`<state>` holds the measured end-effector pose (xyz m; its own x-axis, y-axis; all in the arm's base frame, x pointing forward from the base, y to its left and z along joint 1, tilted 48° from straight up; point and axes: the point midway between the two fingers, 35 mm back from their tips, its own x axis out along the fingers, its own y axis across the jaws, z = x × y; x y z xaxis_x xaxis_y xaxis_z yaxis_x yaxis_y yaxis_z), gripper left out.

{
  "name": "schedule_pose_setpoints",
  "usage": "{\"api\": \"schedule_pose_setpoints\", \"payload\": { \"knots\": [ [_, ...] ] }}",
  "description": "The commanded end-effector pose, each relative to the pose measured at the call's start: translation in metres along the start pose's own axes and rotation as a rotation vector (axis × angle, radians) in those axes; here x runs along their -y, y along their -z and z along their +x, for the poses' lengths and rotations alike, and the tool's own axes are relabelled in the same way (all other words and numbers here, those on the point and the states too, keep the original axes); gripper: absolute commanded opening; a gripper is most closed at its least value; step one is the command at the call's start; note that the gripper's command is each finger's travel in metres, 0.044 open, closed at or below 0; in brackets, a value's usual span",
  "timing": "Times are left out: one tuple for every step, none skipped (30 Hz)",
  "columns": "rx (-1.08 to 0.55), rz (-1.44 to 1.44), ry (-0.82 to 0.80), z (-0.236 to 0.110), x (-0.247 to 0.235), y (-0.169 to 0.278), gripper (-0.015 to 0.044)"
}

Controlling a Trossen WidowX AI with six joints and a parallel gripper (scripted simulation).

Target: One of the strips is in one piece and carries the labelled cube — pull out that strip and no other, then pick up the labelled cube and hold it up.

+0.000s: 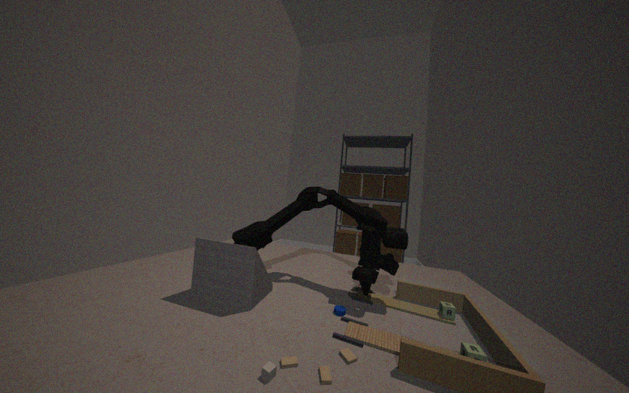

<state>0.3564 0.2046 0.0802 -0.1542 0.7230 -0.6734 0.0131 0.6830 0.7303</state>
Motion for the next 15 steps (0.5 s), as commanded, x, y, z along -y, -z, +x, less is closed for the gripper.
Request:
{"api": "schedule_pose_setpoints", "payload": {
  "knots": [
    [-0.002,0.001,-0.002,0.003,-0.001,0.000,0.0000],
    [-0.002,0.001,-0.002,0.003,-0.001,0.000,0.0000],
    [-0.002,0.001,-0.002,0.003,-0.001,0.000,0.0000],
    [-0.002,0.001,-0.002,0.003,-0.001,0.000,0.0000],
    [-0.002,0.001,-0.002,0.003,-0.001,0.001,0.0000],
    [-0.002,0.001,-0.002,0.003,-0.001,0.002,0.0000],
    [-0.002,0.001,-0.002,0.003,-0.001,0.003,0.0000],
    [-0.003,0.001,-0.002,0.003,0.000,0.005,0.0000],
    [-0.003,0.001,-0.002,0.003,0.000,0.006,0.0000],
    [-0.003,0.001,-0.002,0.003,0.000,0.008,0.0000],
    [-0.003,0.001,-0.002,0.003,0.000,0.010,0.0000],
    [-0.003,0.001,-0.002,0.003,0.000,0.011,0.0000],
    [-0.003,0.001,-0.002,0.003,0.000,0.013,0.0000],
    [-0.003,0.002,-0.002,0.003,0.000,0.014,0.0000],
    [-0.003,0.002,-0.002,0.003,0.000,0.016,0.0000]
  ]
}}
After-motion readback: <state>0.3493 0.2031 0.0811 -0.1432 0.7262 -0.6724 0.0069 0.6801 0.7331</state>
